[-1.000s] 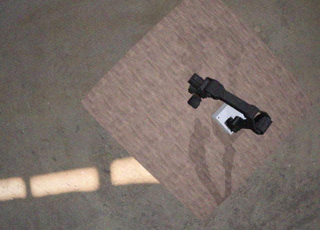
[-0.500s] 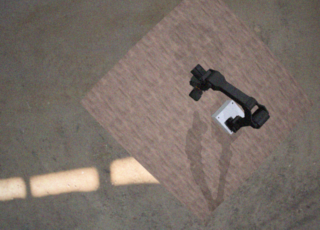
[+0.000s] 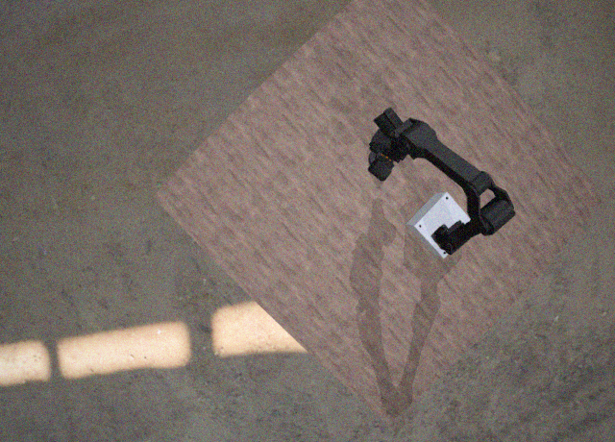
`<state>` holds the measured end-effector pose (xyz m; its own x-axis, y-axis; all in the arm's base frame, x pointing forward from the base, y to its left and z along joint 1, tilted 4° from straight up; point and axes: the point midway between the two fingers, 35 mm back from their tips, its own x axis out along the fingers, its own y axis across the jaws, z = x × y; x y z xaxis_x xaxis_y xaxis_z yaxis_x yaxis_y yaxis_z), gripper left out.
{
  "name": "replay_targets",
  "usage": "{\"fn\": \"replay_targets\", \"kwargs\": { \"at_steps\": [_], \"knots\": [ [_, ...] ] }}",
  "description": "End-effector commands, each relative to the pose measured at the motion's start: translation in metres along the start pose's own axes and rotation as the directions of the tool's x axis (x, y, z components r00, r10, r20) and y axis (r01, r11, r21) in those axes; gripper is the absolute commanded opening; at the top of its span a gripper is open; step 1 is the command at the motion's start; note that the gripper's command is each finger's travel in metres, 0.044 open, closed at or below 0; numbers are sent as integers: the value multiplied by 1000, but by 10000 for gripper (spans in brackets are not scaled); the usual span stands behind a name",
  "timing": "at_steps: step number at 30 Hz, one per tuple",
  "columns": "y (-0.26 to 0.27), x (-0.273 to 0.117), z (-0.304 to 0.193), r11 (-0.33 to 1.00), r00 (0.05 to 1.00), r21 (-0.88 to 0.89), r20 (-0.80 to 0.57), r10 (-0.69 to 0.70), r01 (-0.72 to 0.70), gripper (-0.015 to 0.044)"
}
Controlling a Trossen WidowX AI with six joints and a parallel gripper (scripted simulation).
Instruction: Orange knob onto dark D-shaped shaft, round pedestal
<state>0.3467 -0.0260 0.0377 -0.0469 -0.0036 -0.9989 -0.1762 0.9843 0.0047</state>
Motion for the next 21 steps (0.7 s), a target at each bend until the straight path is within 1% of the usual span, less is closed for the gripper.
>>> {"fn": "replay_targets", "kwargs": {
  "at_steps": [1, 5, 13, 21],
  "knots": [
    [-9, 0, 5, 1000, 1000, -3, 11, -7, 7, 0],
    [-9, 4, 5, 1000, 1000, -3, 11, -7, 7, 0],
    [-9, 26, 5, 1000, 1000, -3, 11, -7, 7, 0],
    [-10, 24, 5, 1000, 1000, 0, 11, -7, 7, 0]
  ]
}}
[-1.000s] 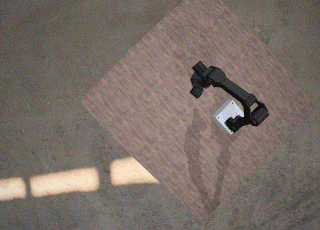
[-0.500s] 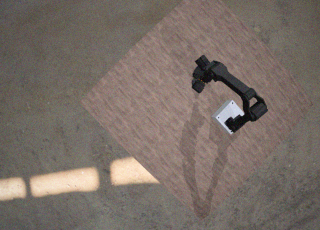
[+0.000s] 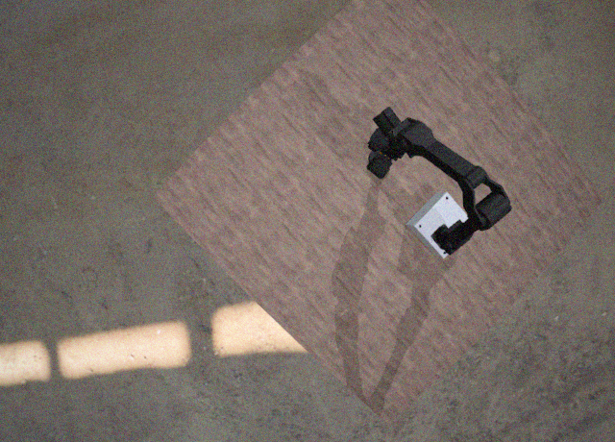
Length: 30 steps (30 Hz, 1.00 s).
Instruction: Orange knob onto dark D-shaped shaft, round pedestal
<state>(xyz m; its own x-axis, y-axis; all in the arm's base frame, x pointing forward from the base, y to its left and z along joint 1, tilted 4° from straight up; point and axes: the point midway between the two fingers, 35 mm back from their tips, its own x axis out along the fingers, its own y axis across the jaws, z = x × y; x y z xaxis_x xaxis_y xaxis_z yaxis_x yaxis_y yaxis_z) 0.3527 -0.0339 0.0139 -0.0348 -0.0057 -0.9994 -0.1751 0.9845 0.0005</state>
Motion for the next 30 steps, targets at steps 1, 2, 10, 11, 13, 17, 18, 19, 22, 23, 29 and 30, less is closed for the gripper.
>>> {"fn": "replay_targets", "kwargs": {
  "at_steps": [1, 2, 10, 11, 13, 17, 18, 19, 22, 23, 29, 30],
  "knots": [
    [-1, 1, -1, 1000, 1000, -1, -1, -2, 2, 0],
    [-1, 1, -1, 1000, 1000, -1, -1, -2, 2, 0],
    [0, 2, -1, 1000, 1000, -1, -1, -2, 2, 0],
    [0, 2, -1, 1000, 1000, -1, -1, -2, 2, 0],
    [0, 2, -1, 1000, 1000, -1, -1, -2, 2, 0],
    [0, -1, -1, 1000, 1000, -1, -1, -2, 2, 0],
    [0, -1, -1, 1000, 1000, -1, -1, -2, 2, 0],
    [0, -2, -1, 1000, 1000, -1, -1, -2, 2, 0],
    [0, -2, -1, 1000, 1000, -27, -1, -2, 2, 0],
    [0, -2, -1, 998, 1000, -55, -1, -2, 2, 0],
    [0, -3, 1, 978, 1000, -209, -1, -2, 2, 0],
    [0, -2, 1, 978, 1000, -209, 0, -2, 2, 0]
  ]
}}
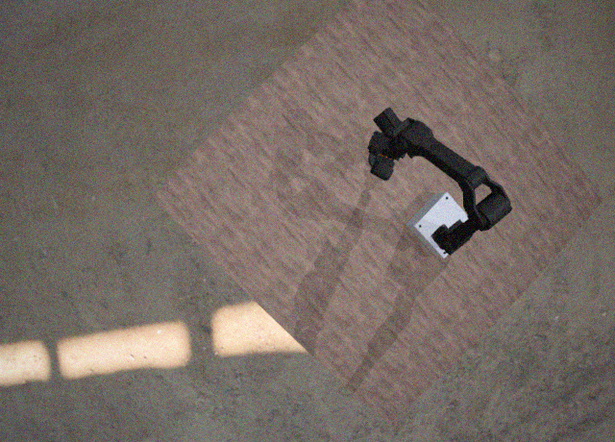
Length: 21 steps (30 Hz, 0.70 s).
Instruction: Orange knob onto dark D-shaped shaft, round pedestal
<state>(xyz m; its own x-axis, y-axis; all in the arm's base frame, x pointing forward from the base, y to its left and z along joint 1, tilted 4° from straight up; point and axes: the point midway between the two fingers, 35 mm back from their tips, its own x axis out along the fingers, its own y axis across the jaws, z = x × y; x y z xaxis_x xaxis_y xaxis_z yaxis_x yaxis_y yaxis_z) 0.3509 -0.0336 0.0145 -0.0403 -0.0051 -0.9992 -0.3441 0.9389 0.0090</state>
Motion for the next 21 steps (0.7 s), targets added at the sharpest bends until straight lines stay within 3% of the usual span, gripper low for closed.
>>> {"fn": "replay_targets", "kwargs": {
  "at_steps": [1, 21],
  "knots": [
    [-2, -2, 3, 999, 1000, -35, 4, -5, 5, 0],
    [-1, -2, 3, 999, 1000, -35, 4, -5, 5, 0]
  ]
}}
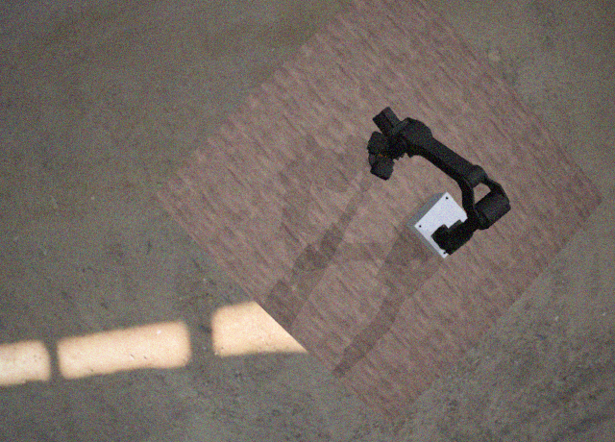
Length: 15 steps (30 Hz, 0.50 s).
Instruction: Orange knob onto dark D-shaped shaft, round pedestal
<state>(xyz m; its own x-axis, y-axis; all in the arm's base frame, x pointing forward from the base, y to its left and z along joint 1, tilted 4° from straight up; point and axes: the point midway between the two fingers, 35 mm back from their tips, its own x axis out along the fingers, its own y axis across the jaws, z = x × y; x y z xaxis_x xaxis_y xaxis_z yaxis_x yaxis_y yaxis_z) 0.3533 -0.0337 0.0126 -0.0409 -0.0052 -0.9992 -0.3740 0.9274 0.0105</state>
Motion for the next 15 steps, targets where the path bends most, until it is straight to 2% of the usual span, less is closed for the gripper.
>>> {"fn": "replay_targets", "kwargs": {
  "at_steps": [1, 7, 15],
  "knots": [
    [-1, -4, 0, 1000, 1000, -12, 4, -5, 5, 0],
    [0, -5, -1, 980, 1000, -201, 4, -5, 6, 0],
    [2, 0, -4, 977, 1000, -211, 4, -5, 5, 0]
  ]
}}
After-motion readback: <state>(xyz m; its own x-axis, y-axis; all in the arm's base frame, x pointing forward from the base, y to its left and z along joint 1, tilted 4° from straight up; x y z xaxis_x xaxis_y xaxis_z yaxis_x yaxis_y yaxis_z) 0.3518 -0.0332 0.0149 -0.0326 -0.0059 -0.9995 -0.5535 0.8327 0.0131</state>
